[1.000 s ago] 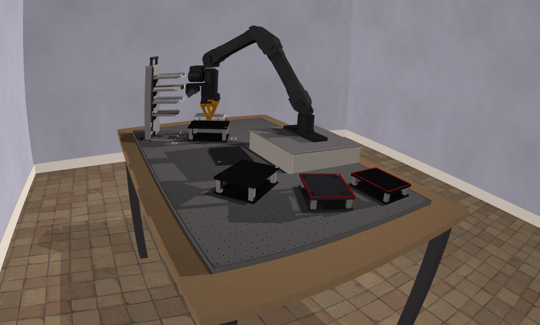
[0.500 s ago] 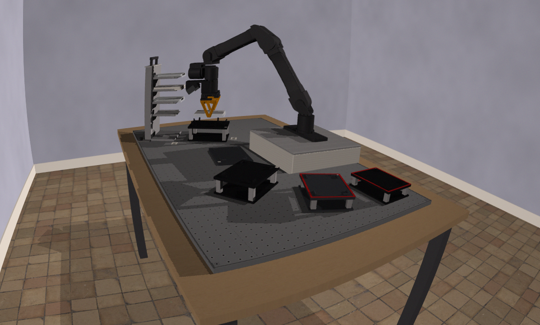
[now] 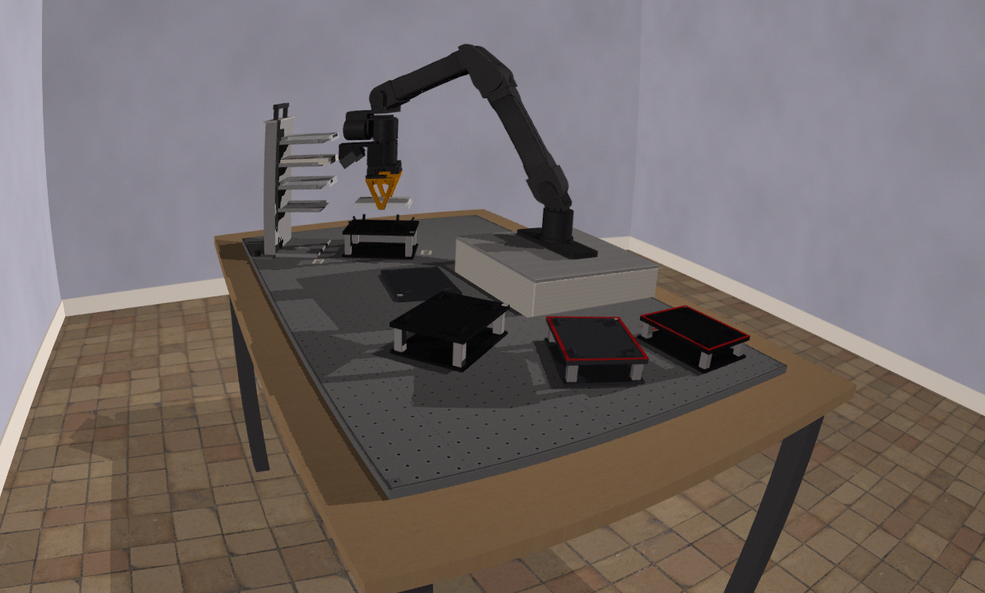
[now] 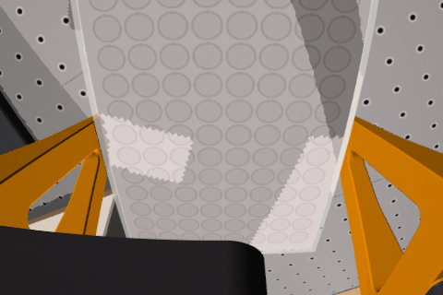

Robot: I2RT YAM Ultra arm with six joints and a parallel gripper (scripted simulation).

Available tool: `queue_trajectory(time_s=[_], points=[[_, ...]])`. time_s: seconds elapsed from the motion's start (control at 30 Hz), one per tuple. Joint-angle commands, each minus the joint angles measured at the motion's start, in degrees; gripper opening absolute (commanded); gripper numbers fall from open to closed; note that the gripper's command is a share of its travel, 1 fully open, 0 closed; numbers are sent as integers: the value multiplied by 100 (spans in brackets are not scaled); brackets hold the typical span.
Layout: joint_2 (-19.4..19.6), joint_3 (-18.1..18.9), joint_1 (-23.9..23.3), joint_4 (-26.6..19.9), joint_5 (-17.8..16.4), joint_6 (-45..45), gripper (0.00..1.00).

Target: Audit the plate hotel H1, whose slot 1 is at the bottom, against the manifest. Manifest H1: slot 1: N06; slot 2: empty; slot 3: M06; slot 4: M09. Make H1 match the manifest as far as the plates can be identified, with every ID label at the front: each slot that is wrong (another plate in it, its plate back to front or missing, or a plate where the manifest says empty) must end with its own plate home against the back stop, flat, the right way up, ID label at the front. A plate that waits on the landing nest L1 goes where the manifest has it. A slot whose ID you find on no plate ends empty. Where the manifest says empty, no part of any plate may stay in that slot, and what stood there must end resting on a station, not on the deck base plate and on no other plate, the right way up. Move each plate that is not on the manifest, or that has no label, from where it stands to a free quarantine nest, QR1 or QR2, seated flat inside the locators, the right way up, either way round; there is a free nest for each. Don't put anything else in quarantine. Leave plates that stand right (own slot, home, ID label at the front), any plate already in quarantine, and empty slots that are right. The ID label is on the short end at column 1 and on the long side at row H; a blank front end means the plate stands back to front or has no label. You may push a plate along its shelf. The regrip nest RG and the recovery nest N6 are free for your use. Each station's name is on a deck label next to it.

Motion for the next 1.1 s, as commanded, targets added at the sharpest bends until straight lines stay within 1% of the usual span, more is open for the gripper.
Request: queue_trajectory(time_s=[0.0, 0.43, 1.07], points=[[-282, 253, -36, -125, -55, 12, 86], [-314, 456, -39, -362, -55, 10, 86], [-311, 470, -39, -313, -55, 9, 86]])
